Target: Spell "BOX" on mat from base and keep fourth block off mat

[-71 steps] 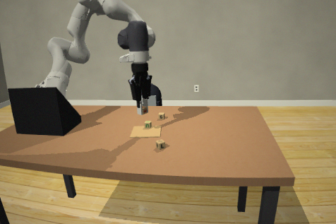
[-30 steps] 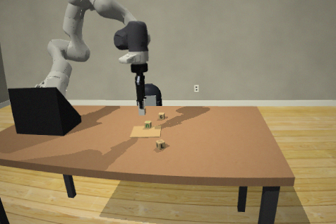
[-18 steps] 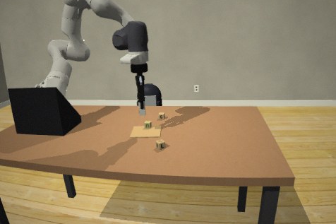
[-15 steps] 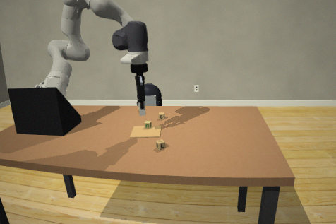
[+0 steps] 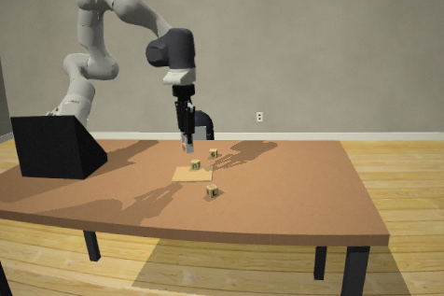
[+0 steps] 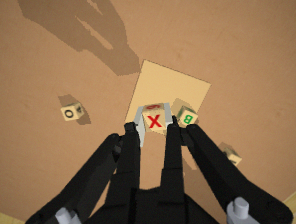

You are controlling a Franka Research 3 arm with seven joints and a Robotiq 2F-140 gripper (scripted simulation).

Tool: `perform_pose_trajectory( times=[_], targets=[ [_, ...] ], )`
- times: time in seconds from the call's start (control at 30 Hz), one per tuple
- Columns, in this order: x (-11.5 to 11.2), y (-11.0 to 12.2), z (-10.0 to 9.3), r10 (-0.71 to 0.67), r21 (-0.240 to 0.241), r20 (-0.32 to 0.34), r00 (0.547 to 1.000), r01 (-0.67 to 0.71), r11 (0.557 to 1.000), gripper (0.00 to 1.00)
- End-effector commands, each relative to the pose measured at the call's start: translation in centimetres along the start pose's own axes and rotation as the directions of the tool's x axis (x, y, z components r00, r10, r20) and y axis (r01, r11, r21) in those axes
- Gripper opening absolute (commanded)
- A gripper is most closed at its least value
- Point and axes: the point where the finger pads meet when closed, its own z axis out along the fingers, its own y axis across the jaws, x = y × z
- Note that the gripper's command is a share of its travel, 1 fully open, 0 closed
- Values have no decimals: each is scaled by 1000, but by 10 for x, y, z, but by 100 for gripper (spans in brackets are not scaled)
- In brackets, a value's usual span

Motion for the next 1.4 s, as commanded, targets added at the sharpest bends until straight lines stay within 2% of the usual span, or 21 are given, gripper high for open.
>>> perform_pose_trajectory(
  times=[0.0, 0.53, 0.6, 1.1, 1.17, 1.2, 1.37],
  targets=[
    [1, -2, -1, -121, 5, -7, 993, 121, 993, 16],
    [2, -4, -1, -397, 3, -8, 918, 397, 918, 16],
    [2, -4, -1, -397, 3, -8, 918, 397, 918, 16],
    [4, -6, -2, -639, 1, -9, 769, 639, 769, 16],
    [4, -6, -2, -639, 1, -9, 769, 639, 769, 16],
    [4, -6, -2, -672, 1, -9, 740, 672, 740, 16],
    [4, -7, -2, -733, 0, -9, 681, 733, 681, 16]
  ],
)
